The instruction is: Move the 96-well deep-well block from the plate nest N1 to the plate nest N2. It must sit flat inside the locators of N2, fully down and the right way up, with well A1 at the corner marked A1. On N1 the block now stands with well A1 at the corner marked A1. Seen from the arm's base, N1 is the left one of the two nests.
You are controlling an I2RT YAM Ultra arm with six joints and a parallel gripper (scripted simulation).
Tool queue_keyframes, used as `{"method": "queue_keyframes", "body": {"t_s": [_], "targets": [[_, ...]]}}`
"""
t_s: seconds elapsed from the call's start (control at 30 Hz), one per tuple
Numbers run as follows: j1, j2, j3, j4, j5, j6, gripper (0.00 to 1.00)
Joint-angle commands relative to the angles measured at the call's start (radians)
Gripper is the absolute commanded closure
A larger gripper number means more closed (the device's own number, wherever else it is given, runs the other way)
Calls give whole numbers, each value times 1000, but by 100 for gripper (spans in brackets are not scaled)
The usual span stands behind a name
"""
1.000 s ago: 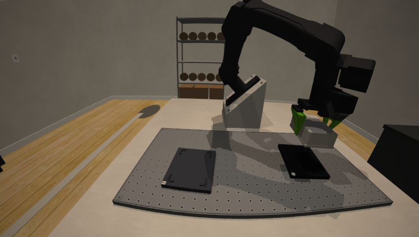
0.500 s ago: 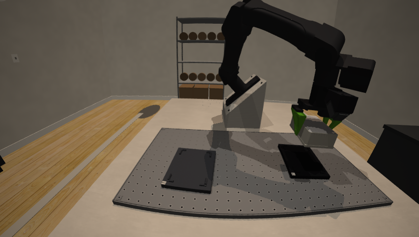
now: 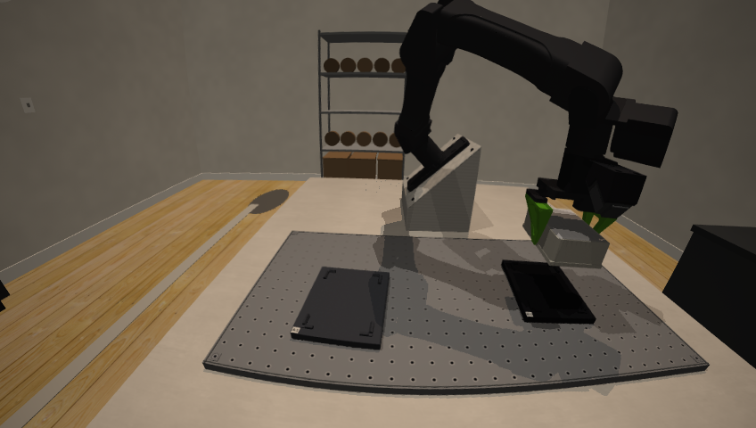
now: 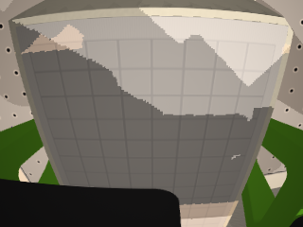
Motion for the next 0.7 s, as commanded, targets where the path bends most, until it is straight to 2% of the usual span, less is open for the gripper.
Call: {"method": "queue_keyframes", "body": {"t_s": [0.0, 0.03, 0.23, 0.43, 0.67], "targets": [[29, -35, 11, -13, -2, 5, 100], [24, -40, -21, -3, 6, -42, 100], [-26, -98, -74, 26, 22, -88, 100], [-30, -141, -113, 41, 31, -117, 100], [-89, -205, -163, 55, 47, -163, 100]]}}
